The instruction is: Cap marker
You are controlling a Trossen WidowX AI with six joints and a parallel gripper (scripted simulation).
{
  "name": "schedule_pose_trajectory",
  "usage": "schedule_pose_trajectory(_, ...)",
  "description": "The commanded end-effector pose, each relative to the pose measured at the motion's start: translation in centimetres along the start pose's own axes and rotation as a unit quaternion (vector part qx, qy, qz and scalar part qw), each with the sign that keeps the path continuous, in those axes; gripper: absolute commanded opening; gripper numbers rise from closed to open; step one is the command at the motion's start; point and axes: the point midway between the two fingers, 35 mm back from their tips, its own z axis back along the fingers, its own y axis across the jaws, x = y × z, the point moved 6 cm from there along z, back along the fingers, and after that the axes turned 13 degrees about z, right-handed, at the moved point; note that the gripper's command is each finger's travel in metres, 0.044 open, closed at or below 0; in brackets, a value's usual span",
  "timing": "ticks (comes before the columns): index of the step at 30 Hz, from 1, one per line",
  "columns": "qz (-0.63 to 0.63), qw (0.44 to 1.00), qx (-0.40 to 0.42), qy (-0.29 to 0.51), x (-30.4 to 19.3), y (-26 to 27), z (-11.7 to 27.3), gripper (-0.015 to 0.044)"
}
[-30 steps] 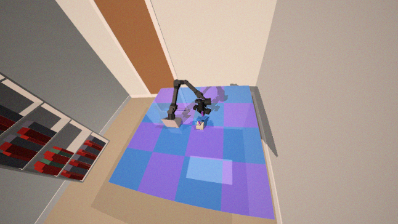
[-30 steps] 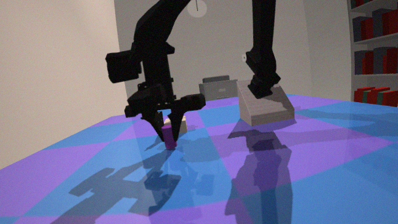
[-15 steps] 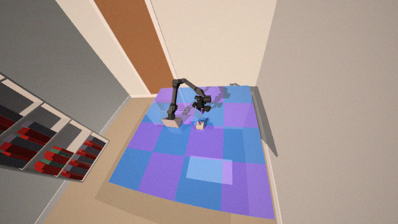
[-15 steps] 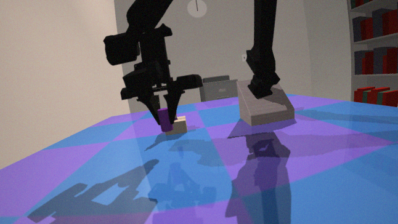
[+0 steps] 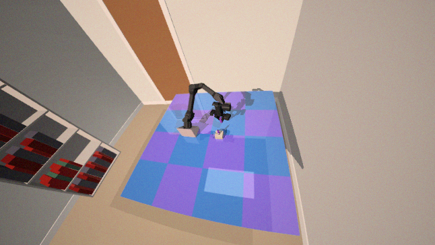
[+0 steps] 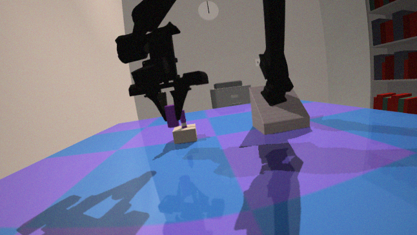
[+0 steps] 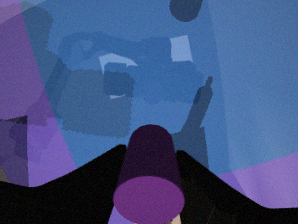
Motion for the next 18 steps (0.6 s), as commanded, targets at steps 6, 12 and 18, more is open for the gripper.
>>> schedule_pose_trajectory(6, -0.002, 1.000, -0.002, 0.007, -3.1, -0.6, 1.4, 0.0000)
schedule_pose_trajectory(12, -0.002, 1.000, -0.002, 0.008, -5.1, -0.7, 2.3, 0.0000)
schedule_pose_trajectory(18, -0.001, 1.000, -0.001, 0.007, -7.2, -0.6, 3.2, 0.0000)
